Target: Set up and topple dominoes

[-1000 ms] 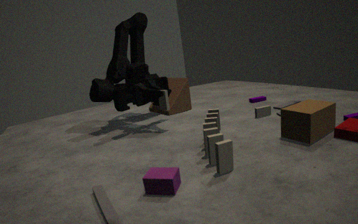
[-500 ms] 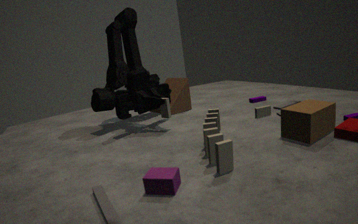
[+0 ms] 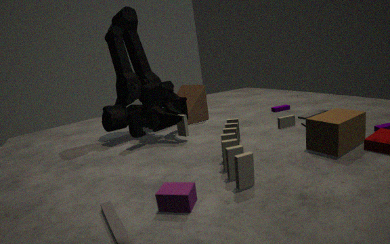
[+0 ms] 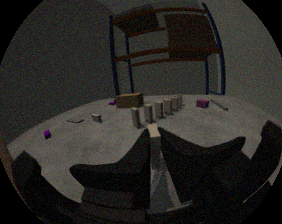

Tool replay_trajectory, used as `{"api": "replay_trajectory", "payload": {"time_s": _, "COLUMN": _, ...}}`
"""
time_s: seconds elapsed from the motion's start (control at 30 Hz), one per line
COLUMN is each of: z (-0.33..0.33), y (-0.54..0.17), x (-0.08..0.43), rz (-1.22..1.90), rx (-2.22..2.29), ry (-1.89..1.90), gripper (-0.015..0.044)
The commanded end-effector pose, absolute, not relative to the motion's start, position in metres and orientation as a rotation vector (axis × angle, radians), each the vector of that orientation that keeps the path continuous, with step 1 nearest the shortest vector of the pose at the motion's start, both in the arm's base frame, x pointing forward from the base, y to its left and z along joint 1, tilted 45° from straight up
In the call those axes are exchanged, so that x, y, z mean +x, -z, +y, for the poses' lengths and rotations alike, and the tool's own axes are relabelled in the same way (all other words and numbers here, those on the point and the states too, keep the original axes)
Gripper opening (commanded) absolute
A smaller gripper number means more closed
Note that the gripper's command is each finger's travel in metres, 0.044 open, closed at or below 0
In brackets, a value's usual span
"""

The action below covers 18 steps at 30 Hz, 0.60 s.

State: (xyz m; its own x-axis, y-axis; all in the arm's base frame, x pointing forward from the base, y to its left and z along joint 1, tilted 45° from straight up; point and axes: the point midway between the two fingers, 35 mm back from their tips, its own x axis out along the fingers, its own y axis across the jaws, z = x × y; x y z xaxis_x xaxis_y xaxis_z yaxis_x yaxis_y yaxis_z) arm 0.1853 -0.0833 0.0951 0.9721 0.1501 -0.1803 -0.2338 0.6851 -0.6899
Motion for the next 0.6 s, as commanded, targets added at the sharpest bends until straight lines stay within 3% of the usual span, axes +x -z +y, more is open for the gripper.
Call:
{"api": "replay_trajectory", "payload": {"time_s": 0.0, "z": -0.0848, "y": -0.0905, "x": 0.1847, "rz": 0.107, "rx": -0.79, "ry": -0.216, "gripper": 0.0029}}
{"api": "replay_trajectory", "payload": {"time_s": 0.43, "z": -0.0856, "y": -0.0888, "x": 0.1845, "rz": 0.107, "rx": -0.789, "ry": -0.215, "gripper": 0.0029}}
{"api": "replay_trajectory", "payload": {"time_s": 0.57, "z": -0.0856, "y": -0.0888, "x": 0.1845, "rz": 0.107, "rx": -0.789, "ry": -0.215, "gripper": 0.0134}}
